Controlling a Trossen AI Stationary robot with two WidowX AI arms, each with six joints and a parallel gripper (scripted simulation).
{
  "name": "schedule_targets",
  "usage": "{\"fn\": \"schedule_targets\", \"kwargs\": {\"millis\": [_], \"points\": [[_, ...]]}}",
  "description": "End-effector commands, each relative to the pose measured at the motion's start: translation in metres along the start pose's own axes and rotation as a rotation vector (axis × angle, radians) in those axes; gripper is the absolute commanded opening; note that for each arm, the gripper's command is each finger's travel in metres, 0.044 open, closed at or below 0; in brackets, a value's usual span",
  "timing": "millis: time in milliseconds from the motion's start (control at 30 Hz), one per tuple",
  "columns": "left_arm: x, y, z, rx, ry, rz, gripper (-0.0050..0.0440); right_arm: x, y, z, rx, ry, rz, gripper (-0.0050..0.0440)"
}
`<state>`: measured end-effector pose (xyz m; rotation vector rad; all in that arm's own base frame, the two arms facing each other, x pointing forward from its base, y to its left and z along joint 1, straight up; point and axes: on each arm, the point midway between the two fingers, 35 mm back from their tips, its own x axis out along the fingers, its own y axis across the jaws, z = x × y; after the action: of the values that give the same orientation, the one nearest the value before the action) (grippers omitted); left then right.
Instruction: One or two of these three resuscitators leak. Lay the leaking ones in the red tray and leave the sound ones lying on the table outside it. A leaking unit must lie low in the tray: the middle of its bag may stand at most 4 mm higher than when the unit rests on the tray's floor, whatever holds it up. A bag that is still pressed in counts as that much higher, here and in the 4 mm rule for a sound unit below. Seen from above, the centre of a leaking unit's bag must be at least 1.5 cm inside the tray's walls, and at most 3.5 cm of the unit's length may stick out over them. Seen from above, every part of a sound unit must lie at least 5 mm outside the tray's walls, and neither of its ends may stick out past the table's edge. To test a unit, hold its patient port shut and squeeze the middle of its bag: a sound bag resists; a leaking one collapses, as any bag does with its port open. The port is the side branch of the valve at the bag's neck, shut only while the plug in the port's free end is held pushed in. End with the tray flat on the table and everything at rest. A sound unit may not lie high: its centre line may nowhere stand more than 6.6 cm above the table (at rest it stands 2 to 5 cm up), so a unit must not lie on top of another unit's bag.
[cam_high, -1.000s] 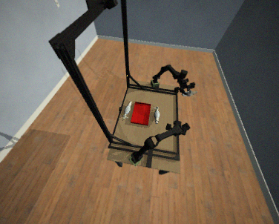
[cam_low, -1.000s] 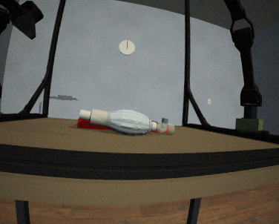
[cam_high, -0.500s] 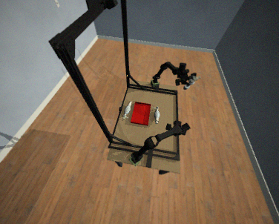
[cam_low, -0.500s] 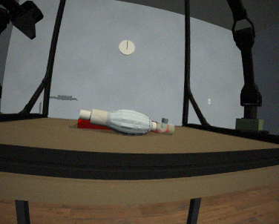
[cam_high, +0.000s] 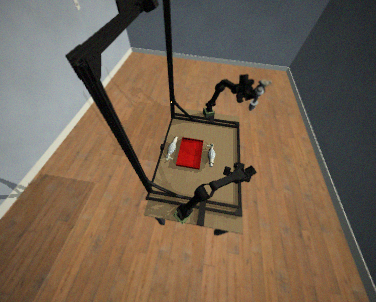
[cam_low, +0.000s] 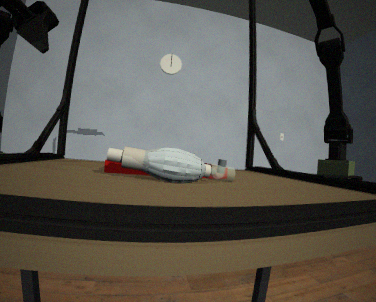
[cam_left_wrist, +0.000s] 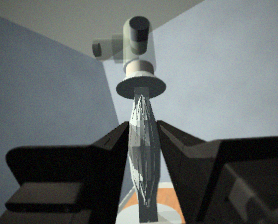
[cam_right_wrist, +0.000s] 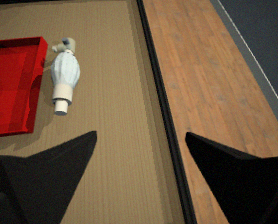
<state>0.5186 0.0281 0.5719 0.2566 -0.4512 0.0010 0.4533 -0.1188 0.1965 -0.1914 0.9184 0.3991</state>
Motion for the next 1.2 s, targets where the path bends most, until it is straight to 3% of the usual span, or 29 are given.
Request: {"fn": "schedule_targets", "kwargs": {"millis": [0, 100, 267, 633, 833, 1167], "points": [[-0.022, 0.014, 0.071, 0.003, -0.167, 0.050, 0.0000, 0.000, 0.000, 0.000, -0.002, -0.002, 0.002, 0.0440], [-0.031, 0.018, 0.094, 0.002, -0.196, 0.059, 0.0000, 0.000, 0.000, 0.000, -0.002, -0.002, 0.002, 0.0440], [-0.028, 0.016, 0.085, 0.000, -0.184, 0.054, 0.0000, -0.001, 0.000, 0.000, -0.002, -0.002, 0.001, 0.0440], [-0.087, 0.037, 0.198, -0.017, -0.465, 0.131, 0.0000, -0.001, 0.000, 0.000, -0.002, -0.002, 0.001, 0.0440], [-0.088, 0.035, 0.198, -0.015, -0.469, 0.128, 0.0000, 0.000, 0.000, 0.000, -0.001, 0.000, 0.003, 0.0440], [-0.164, 0.049, 0.291, -0.040, -0.749, 0.190, 0.0000, 0.000, 0.000, 0.000, -0.001, 0.000, 0.003, 0.0440]]}}
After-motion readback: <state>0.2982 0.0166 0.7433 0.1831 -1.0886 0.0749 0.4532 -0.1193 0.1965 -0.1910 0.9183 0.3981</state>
